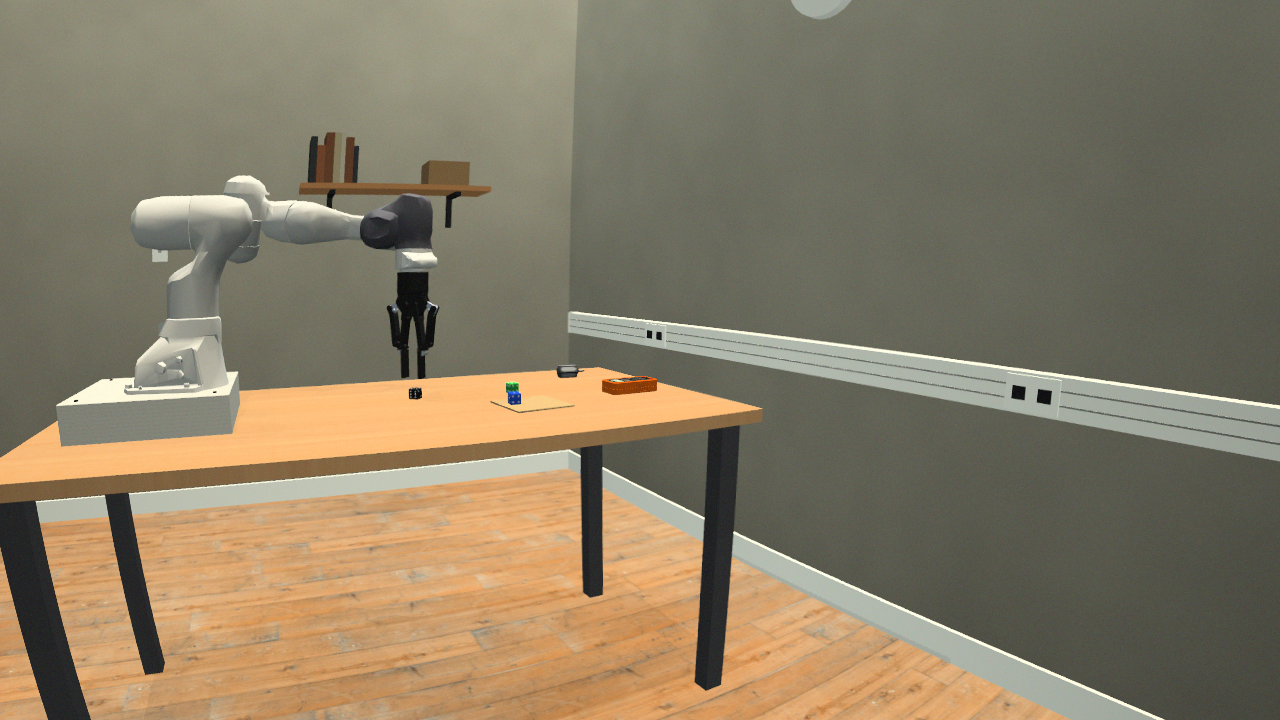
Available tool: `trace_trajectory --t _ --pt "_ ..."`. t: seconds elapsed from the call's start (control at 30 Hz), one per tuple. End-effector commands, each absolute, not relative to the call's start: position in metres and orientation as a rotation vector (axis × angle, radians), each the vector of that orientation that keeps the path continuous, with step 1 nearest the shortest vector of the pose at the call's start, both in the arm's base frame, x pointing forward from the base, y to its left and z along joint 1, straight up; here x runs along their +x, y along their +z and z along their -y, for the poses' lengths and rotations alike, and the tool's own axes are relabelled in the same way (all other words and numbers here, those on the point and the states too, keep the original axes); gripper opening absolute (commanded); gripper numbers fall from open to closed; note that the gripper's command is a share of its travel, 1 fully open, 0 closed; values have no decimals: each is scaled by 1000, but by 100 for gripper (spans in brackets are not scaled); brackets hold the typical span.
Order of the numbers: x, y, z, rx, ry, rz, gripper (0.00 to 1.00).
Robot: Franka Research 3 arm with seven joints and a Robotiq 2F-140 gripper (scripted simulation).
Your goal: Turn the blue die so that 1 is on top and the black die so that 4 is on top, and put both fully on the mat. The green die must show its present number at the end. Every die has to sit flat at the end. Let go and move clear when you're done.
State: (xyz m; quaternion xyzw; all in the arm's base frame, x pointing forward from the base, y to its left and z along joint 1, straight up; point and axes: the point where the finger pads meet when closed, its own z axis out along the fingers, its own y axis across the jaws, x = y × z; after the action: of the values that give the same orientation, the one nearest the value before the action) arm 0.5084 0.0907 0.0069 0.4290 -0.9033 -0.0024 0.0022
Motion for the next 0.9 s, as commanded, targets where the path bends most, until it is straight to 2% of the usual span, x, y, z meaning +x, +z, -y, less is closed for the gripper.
trace_trajectory --t 0.0,0.87 --pt "511 2 -89 1356 -1 2837 32" --pt "511 -9 -89 1356 -1 2837 32"
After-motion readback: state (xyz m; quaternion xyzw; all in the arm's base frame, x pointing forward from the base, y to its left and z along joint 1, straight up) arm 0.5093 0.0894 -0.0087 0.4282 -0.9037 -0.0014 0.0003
